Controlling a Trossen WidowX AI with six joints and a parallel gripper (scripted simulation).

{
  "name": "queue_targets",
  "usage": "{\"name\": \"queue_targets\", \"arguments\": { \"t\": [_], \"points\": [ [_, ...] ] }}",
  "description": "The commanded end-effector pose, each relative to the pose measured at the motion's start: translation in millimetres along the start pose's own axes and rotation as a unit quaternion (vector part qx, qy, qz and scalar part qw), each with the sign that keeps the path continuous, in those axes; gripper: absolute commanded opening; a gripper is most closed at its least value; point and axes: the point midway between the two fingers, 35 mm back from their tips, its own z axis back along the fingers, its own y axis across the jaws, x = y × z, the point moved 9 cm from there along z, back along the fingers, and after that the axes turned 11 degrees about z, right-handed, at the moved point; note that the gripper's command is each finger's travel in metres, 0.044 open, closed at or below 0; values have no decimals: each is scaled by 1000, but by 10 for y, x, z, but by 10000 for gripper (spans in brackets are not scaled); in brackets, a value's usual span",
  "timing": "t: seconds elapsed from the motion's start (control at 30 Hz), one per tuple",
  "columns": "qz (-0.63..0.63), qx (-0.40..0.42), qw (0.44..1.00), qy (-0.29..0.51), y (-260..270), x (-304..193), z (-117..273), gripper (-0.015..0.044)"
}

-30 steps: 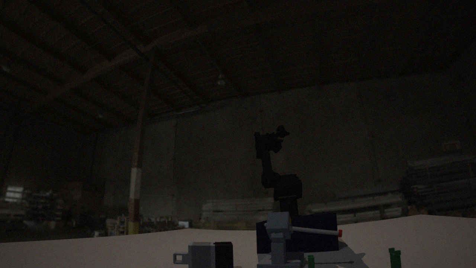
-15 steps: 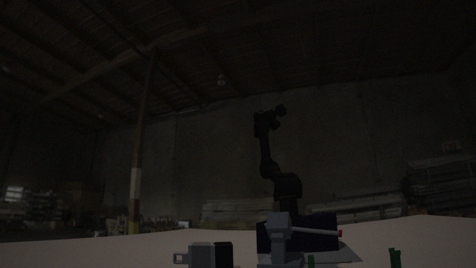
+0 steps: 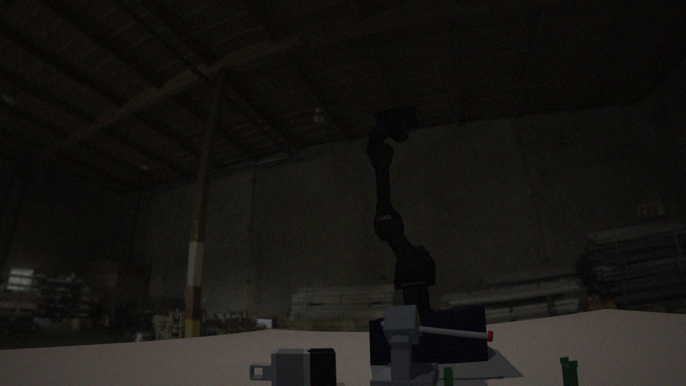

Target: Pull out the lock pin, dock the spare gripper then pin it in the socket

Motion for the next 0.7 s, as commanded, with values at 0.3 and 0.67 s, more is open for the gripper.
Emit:
{"name": "queue_targets", "arguments": {
  "t": [0.3,0.67],
  "points": [
    [-153,127,964,175,1281,-1064,-4,300],
    [-249,254,883,306,2418,-1601,302,300]
  ]
}}
